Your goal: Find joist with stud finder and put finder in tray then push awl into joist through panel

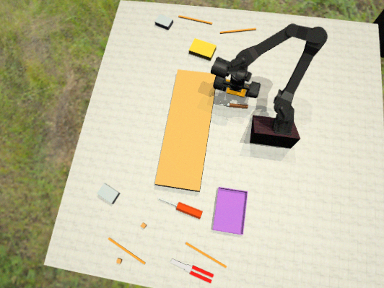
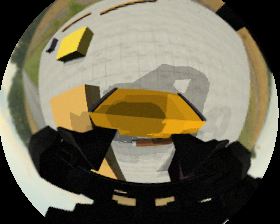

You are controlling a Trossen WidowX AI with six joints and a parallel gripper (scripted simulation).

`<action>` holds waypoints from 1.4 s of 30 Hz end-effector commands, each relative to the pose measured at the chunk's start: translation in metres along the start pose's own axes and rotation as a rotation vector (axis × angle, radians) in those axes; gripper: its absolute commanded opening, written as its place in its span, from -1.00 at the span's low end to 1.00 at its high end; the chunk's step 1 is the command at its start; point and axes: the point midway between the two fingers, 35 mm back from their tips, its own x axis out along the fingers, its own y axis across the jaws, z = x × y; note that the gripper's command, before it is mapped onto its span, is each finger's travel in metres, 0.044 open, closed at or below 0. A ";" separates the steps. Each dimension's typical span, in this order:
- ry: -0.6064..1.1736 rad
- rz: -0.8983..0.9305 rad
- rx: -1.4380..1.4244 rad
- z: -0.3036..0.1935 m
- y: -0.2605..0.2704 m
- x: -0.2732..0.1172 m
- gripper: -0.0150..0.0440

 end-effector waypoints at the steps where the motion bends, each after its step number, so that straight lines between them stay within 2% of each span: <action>1: 0.003 -0.003 -0.008 -0.002 -0.001 0.002 0.93; 13: 0.003 -0.003 -0.008 -0.002 -0.001 0.002 0.66; 26: 0.009 -0.004 -0.007 -0.002 0.000 -0.011 -0.49; 42: 0.012 -0.004 -0.008 0.000 0.001 -0.033 -0.49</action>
